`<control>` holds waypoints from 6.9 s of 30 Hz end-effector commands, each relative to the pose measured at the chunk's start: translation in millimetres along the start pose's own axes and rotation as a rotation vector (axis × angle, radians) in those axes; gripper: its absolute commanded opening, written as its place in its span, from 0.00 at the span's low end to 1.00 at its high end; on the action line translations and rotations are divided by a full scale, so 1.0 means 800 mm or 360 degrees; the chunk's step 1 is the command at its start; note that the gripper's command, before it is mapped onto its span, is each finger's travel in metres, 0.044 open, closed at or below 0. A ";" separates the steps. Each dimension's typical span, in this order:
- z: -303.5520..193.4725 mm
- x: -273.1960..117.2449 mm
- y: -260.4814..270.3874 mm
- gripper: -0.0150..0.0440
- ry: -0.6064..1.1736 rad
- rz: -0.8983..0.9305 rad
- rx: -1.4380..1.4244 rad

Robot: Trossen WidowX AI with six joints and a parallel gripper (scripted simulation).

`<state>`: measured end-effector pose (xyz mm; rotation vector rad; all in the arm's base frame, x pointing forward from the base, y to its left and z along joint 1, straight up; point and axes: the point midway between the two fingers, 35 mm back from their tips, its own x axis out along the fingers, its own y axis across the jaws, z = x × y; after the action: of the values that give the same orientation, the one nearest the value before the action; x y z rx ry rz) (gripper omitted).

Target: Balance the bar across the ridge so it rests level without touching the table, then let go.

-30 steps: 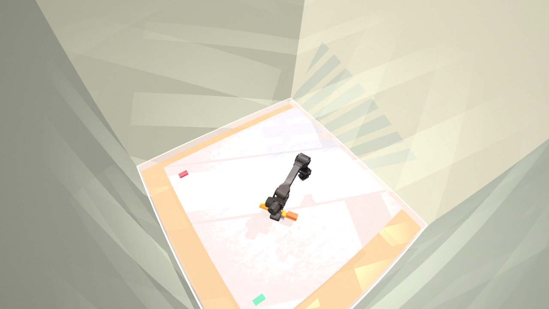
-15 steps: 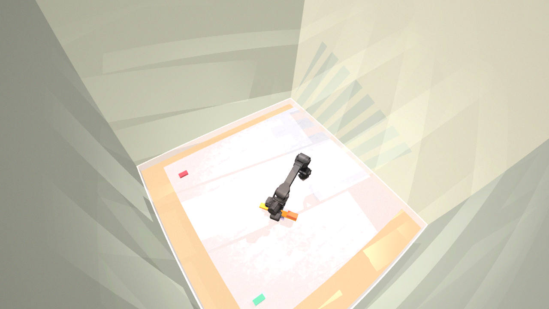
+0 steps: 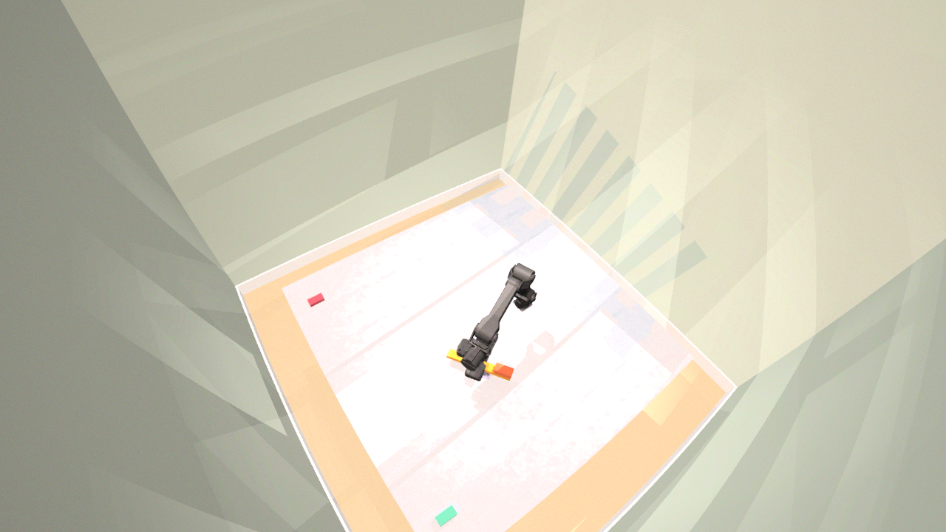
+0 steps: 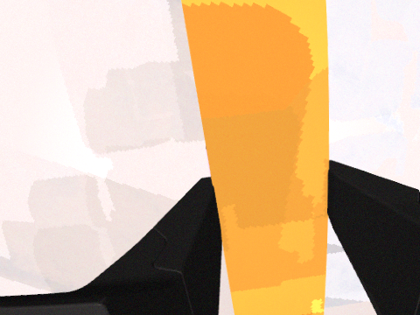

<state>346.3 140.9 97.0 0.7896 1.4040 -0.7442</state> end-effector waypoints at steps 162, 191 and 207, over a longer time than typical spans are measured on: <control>0.001 -0.004 0.001 0.25 0.0000 0.0001 0.0000; 0.001 -0.004 0.001 0.54 0.0000 0.0001 0.0000; 0.001 -0.004 0.001 0.55 0.0000 0.0001 0.0000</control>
<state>347.4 141.0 99.8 0.7899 1.4039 -0.7438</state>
